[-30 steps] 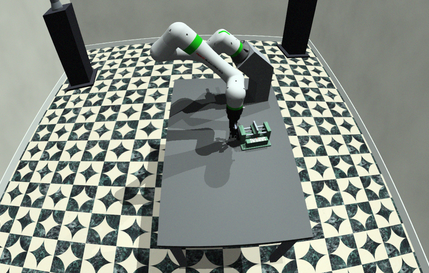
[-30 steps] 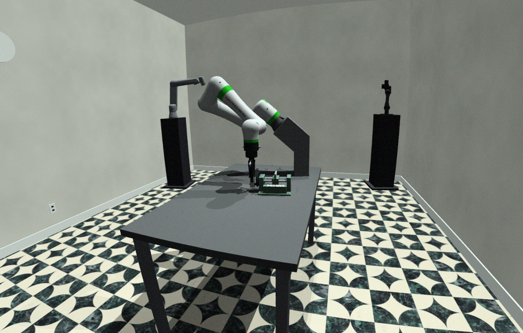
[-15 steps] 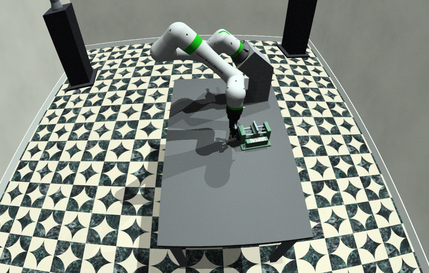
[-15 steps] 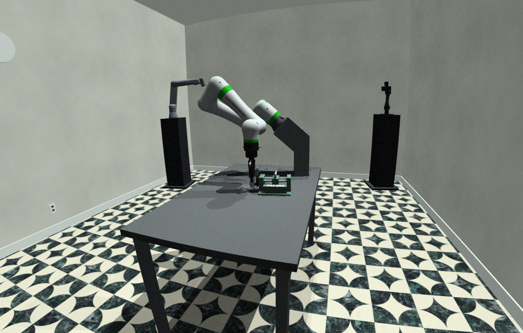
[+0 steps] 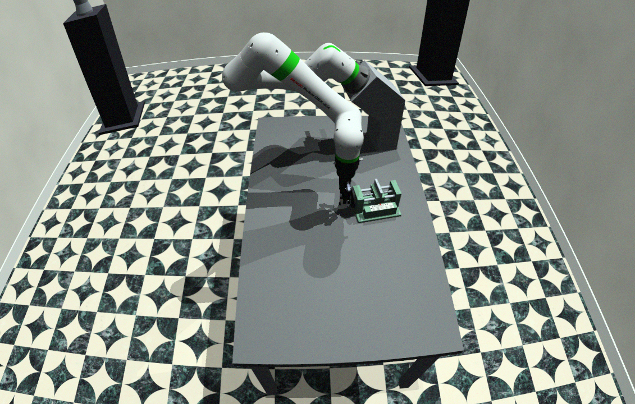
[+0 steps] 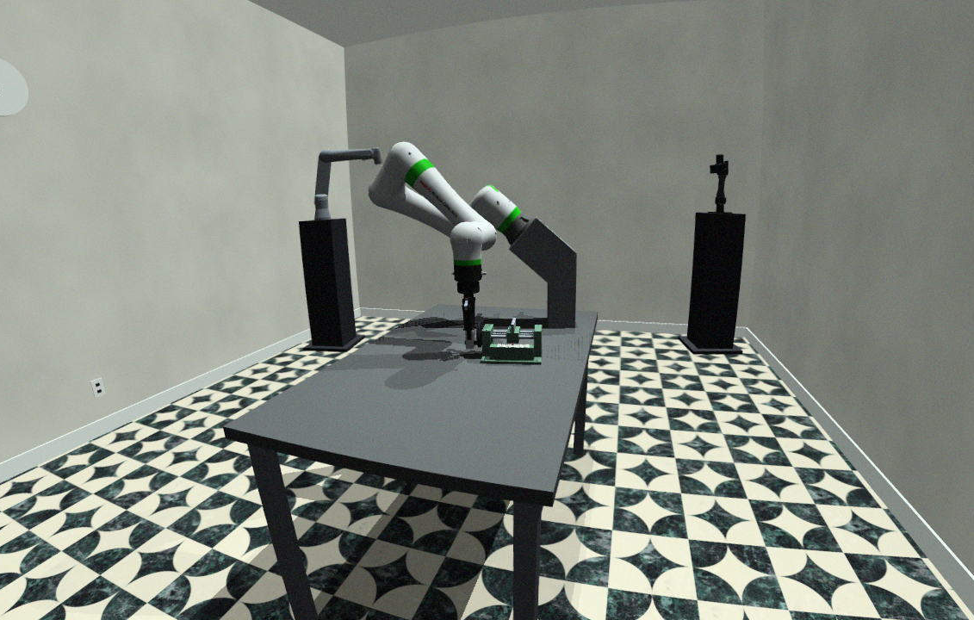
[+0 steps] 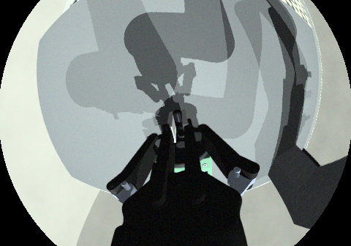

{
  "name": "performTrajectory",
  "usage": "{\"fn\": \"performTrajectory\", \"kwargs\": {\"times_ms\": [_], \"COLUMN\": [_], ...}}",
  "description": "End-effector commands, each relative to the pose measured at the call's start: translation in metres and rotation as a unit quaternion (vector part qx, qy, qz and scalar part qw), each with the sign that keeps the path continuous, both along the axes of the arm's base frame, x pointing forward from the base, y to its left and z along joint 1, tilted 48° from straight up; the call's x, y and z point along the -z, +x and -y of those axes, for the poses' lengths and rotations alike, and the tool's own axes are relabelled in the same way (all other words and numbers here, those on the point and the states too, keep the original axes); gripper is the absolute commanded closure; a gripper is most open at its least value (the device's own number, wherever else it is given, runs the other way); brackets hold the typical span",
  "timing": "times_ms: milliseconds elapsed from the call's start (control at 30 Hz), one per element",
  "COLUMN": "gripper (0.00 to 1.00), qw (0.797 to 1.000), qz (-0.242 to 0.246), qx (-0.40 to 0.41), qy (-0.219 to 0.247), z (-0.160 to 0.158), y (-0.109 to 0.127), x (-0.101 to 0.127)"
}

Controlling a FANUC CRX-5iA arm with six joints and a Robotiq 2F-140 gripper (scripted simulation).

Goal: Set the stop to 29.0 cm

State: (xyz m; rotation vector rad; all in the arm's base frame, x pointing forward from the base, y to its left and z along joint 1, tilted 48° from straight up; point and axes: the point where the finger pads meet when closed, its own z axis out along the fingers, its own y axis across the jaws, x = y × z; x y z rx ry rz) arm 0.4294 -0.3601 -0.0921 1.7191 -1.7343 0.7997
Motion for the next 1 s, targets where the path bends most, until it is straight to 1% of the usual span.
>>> {"fn": "performTrajectory", "kwargs": {"times_ms": [0, 967], "gripper": [0.96, 0.96], "qw": [1.000, 1.000], "qz": [0.000, 0.000], "qx": [0.000, 0.000], "qy": [0.000, 0.000], "z": [0.000, -0.002], "y": [-0.001, -0.011], "x": [0.000, -0.001]}}
